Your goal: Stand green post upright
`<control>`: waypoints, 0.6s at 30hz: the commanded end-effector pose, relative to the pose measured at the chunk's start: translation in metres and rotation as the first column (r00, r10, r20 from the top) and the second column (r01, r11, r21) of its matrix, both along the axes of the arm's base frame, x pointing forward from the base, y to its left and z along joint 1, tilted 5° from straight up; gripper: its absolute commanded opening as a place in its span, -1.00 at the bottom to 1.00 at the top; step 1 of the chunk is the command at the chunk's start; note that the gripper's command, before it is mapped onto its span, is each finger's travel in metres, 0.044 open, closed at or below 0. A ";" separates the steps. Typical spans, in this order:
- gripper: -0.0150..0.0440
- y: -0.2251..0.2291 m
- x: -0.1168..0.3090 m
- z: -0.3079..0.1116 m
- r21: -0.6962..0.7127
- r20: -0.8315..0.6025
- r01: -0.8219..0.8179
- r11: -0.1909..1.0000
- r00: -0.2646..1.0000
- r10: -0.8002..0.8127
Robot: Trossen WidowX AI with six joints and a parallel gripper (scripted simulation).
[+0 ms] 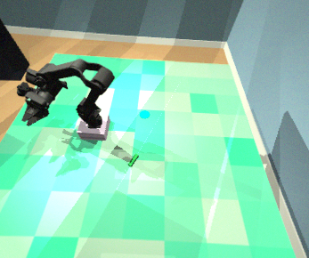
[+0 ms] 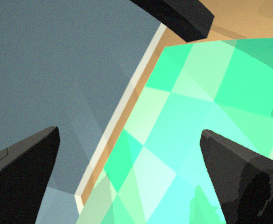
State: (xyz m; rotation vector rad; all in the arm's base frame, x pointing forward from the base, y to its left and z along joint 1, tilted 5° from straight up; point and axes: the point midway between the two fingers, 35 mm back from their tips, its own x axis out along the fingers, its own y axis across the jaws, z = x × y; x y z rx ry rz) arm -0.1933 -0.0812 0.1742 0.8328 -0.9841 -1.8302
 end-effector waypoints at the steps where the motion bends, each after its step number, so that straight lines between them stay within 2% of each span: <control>1: 0.78 0.001 -0.001 0.000 0.003 -0.001 0.005 1.000 1.000 -0.005; 6: 0.33 0.031 -0.013 -0.006 0.082 -0.027 0.135 0.987 0.991 -0.134; 7: 0.30 0.038 -0.015 -0.007 0.100 -0.033 0.165 0.981 0.986 -0.163; 18: 0.30 0.124 -0.021 -0.019 0.297 -0.092 0.457 0.839 0.888 -0.451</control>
